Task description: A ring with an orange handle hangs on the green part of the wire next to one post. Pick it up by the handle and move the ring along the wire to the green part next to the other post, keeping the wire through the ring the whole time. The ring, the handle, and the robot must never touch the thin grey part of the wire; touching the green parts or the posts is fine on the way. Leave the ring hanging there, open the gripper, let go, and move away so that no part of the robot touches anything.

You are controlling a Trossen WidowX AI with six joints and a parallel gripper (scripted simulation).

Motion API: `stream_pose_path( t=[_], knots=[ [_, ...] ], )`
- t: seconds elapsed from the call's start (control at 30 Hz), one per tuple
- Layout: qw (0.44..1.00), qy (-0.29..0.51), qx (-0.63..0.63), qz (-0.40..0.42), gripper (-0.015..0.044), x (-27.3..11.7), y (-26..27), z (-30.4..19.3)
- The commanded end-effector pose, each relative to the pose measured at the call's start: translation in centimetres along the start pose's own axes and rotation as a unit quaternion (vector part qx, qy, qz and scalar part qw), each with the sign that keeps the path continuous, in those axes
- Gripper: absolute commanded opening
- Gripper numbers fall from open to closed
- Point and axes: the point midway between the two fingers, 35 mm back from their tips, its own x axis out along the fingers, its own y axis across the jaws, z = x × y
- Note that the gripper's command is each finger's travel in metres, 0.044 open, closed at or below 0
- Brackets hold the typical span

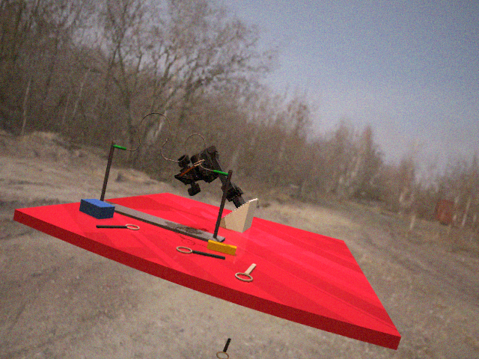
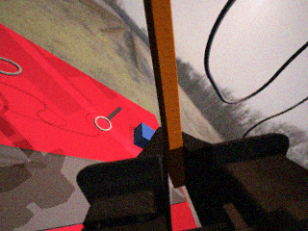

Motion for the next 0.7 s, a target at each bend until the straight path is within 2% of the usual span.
stream_pose_path(
  t=[0.0, 0.67],
  knots=[
    [0.999, -0.002, 0.027, 0.020, -0.0150, -0.1, 1.5, 0.1],
    [0.993, 0.008, 0.101, 0.054, -0.0150, -0.7, 4.0, 0.5]
  ],
)
